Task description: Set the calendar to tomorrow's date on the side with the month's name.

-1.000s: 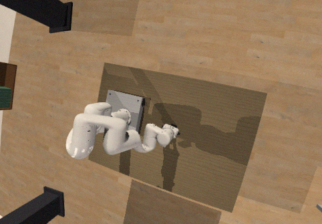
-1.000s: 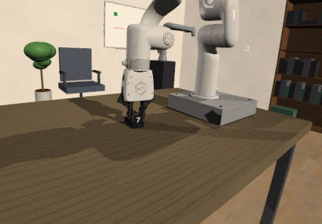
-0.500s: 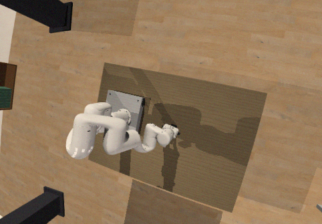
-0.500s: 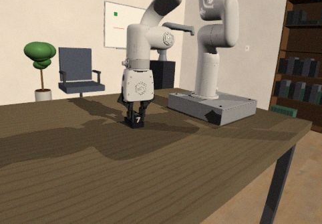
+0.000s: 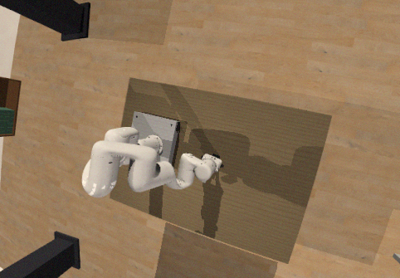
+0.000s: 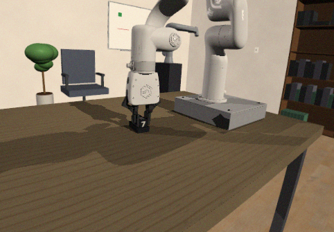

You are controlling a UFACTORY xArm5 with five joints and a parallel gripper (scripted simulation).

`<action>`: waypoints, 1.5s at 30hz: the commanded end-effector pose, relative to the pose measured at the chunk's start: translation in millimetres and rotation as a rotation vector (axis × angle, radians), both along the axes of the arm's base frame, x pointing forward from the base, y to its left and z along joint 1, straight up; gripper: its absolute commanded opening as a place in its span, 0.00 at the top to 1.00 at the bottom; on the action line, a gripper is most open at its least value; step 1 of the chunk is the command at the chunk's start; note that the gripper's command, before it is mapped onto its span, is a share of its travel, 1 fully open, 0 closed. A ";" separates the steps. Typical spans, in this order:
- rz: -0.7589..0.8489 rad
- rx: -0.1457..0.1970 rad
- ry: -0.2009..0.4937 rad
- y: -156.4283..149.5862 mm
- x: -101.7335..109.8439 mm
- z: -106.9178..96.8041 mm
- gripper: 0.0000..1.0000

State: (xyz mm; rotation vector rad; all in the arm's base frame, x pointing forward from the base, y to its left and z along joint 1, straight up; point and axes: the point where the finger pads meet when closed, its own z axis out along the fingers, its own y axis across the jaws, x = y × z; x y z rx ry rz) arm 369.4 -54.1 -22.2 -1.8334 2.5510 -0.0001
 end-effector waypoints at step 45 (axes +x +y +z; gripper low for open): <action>0.000 0.000 -0.003 -0.2 1.2 2.5 0.53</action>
